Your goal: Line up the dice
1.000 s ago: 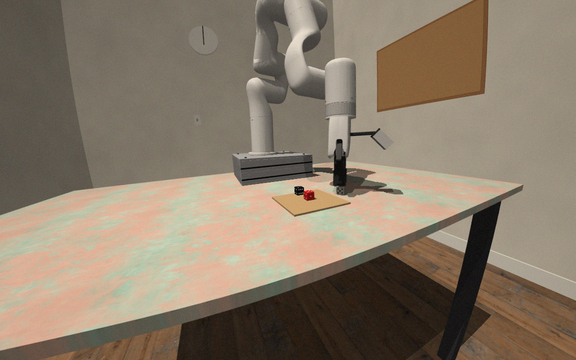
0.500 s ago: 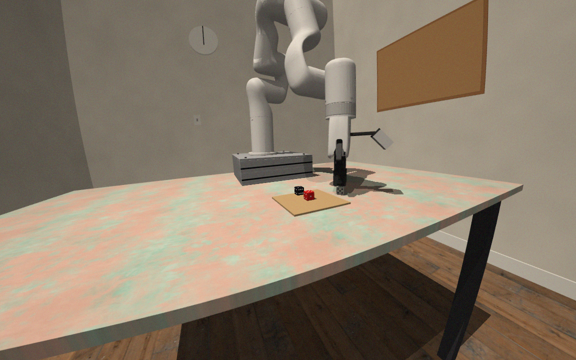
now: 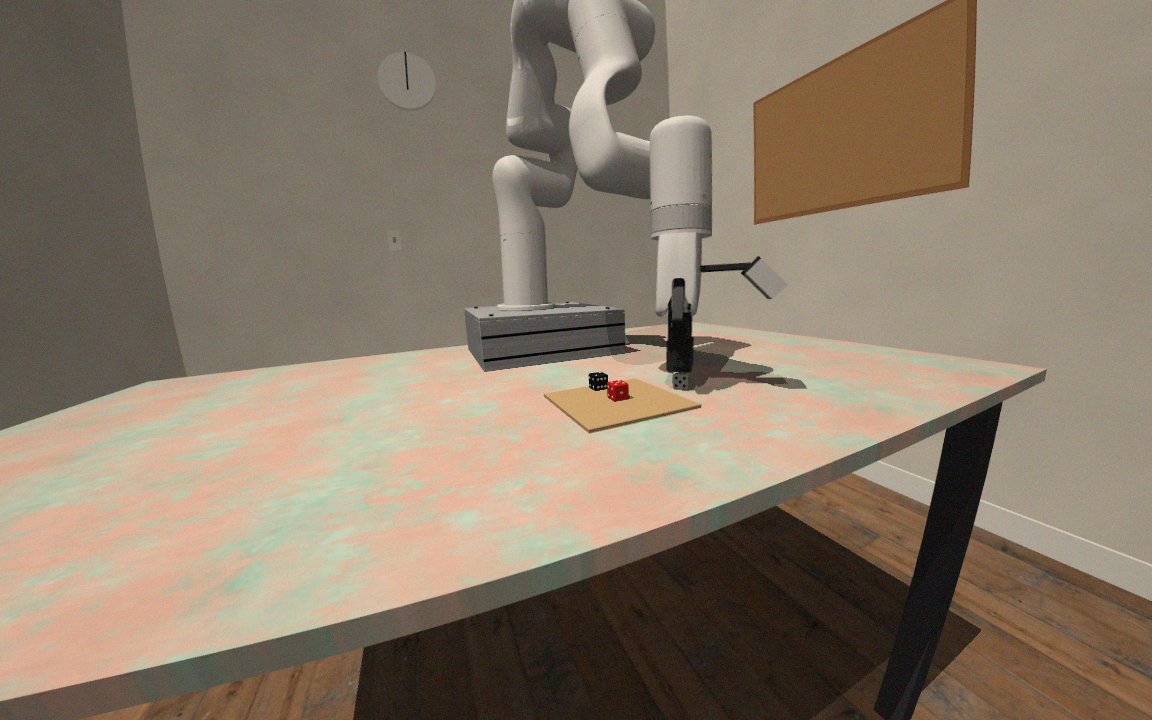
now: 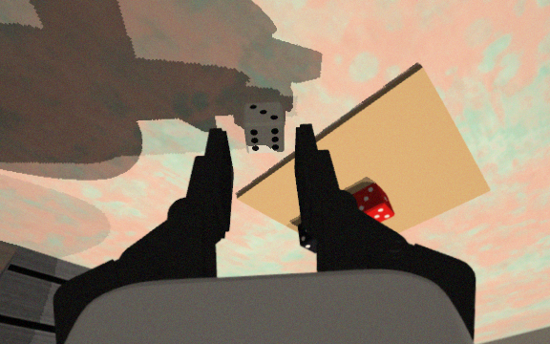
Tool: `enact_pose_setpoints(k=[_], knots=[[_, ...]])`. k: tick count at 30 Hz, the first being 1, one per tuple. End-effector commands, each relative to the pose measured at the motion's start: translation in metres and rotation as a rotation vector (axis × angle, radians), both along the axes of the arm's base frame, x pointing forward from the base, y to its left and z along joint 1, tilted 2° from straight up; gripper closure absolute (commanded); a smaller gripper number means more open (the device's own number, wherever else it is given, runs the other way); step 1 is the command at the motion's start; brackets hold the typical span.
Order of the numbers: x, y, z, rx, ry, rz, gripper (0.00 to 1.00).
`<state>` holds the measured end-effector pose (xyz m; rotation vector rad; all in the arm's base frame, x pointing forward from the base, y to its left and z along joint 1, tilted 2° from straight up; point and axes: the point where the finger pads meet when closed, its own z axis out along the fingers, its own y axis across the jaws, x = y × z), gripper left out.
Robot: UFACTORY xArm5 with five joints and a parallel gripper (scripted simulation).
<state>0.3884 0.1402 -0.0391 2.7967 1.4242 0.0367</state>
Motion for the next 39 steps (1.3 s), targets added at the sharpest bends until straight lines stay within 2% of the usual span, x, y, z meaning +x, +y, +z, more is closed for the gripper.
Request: enact_pose_setpoints(k=[1,29,39], knots=[[0.0012,0.0004,0.0010,0.001,-0.003,0.000,0.64],[0.0012,0.0005,0.0008,0.001,-0.003,0.000,0.64],[0.0009,0.0013,-0.0068,0.001,-0.003,0.000,0.64]])
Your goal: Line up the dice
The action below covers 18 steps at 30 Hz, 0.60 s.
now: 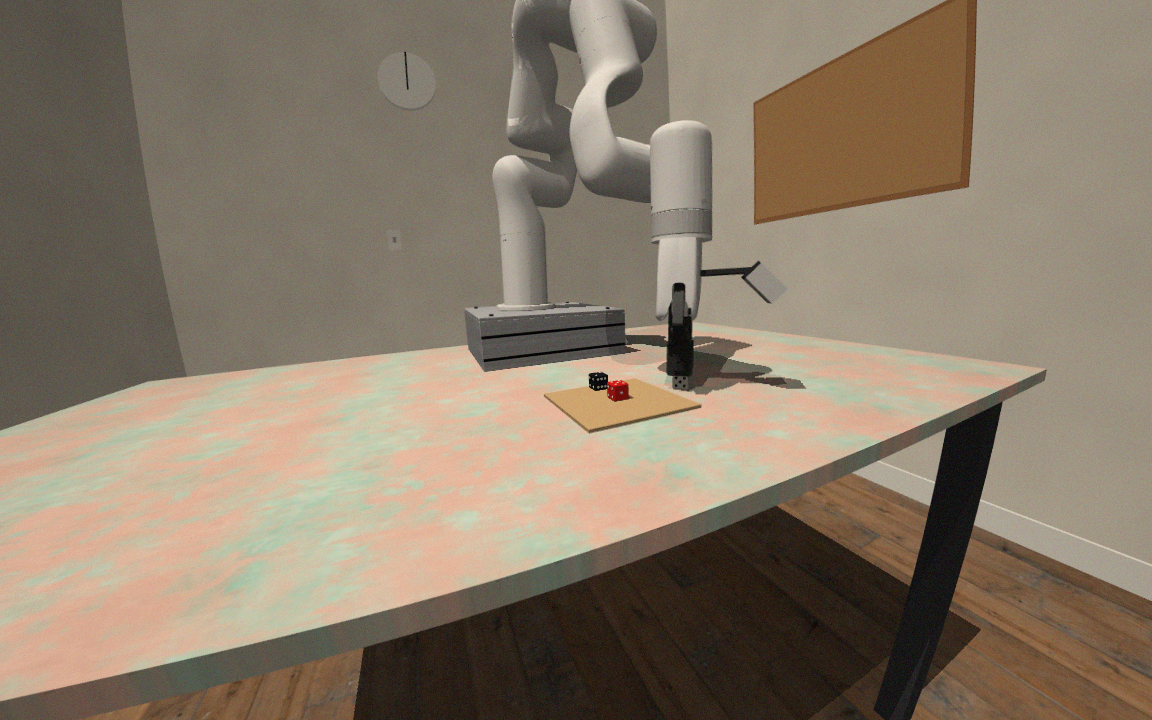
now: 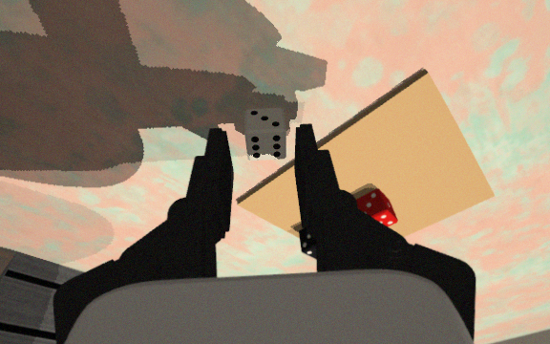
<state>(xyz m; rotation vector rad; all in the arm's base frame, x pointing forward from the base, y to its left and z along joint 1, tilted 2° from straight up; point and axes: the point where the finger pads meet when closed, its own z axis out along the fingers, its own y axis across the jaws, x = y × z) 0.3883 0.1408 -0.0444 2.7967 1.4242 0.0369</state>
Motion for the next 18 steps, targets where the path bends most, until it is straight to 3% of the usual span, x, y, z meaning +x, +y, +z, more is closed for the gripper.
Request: enact_pose_setpoints(k=[1,18], knots=[[0.001,0.001,-0.002,0.001,-0.003,0.000,0.64],[0.001,0.001,-0.018,0.001,-0.003,0.000,0.64]])
